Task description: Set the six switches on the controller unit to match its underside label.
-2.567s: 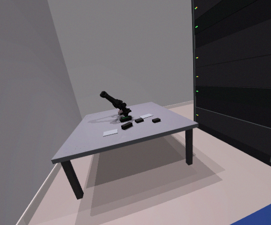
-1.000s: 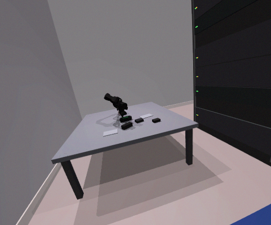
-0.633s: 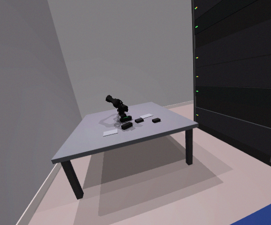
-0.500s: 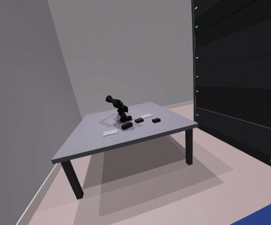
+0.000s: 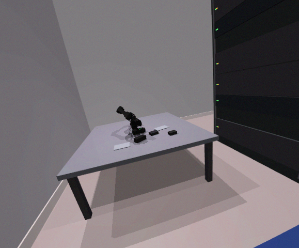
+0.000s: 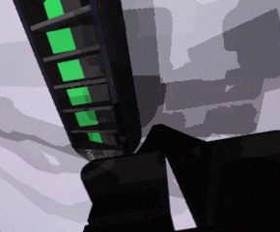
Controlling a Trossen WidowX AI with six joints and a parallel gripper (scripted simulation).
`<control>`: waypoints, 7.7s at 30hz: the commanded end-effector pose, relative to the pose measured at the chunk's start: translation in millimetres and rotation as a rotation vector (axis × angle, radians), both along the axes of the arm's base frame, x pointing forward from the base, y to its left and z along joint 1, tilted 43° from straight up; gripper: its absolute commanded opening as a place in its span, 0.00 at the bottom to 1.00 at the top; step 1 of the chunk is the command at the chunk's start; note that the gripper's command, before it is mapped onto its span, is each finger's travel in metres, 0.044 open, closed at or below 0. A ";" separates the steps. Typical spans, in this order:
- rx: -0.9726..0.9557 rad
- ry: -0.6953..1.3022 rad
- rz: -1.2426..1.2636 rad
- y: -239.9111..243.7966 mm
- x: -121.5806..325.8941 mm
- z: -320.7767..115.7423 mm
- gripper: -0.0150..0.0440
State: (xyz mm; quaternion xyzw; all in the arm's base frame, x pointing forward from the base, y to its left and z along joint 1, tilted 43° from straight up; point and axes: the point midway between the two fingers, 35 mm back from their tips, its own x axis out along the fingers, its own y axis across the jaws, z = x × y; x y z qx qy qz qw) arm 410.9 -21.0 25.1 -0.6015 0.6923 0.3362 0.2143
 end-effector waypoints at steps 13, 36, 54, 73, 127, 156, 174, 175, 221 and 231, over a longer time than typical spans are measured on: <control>-0.006 -0.001 -0.010 -12.7 1.1 -14.6 0.25; -0.007 0.000 -0.010 -13.9 -7.3 -14.7 0.25; -0.007 0.000 -0.010 -14.3 -20.5 -16.4 0.25; -0.010 -0.034 0.047 33.4 -11.3 14.0 0.25; -0.091 -0.334 0.173 110.6 -93.5 -37.2 0.88; -0.147 -0.285 0.125 96.8 -76.2 -52.0 1.00; -0.148 -0.286 0.125 77.6 -73.9 -72.2 1.00; -0.148 -0.286 0.125 77.4 -73.9 -72.4 1.00; -0.125 -0.285 0.123 84.0 -75.7 -52.9 0.82; -0.102 -0.285 0.122 85.7 -76.4 -44.8 0.82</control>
